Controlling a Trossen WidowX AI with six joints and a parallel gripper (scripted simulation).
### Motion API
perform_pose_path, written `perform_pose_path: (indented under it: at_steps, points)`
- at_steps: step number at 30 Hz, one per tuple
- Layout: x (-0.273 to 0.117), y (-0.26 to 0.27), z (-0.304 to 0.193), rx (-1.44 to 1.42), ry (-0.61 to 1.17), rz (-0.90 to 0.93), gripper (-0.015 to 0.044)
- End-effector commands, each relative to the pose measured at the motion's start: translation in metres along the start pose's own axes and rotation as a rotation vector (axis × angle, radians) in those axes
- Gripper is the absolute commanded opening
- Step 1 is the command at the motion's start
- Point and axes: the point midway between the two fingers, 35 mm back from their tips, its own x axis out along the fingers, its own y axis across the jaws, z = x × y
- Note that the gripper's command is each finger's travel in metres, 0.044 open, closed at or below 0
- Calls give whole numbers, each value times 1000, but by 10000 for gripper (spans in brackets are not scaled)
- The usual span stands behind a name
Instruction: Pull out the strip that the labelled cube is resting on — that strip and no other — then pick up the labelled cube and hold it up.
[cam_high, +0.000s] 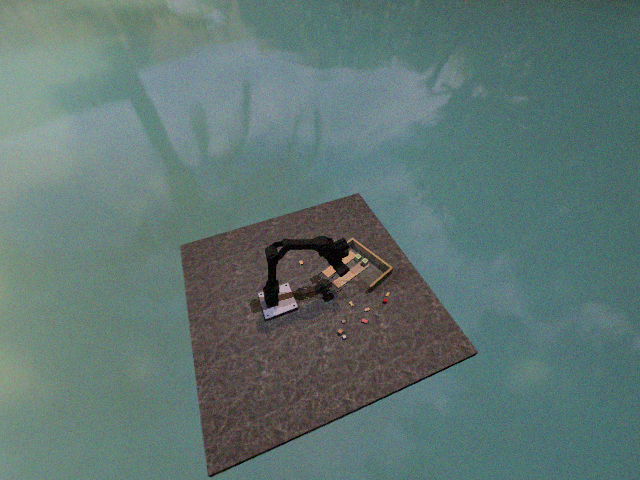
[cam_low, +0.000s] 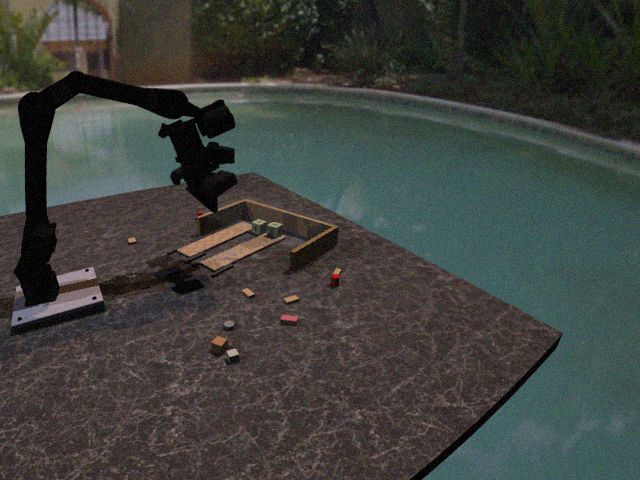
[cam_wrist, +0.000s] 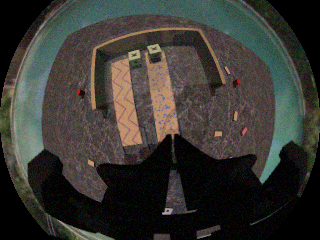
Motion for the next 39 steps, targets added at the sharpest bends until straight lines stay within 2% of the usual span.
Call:
perform_pose_path:
  at_steps: [1,6,39]
  points:
    - [27,-3,-3,-62,178,40,0]
    - [48,0,-11,-114,325,88,0]
    - [91,0,-24,-114,325,88,0]
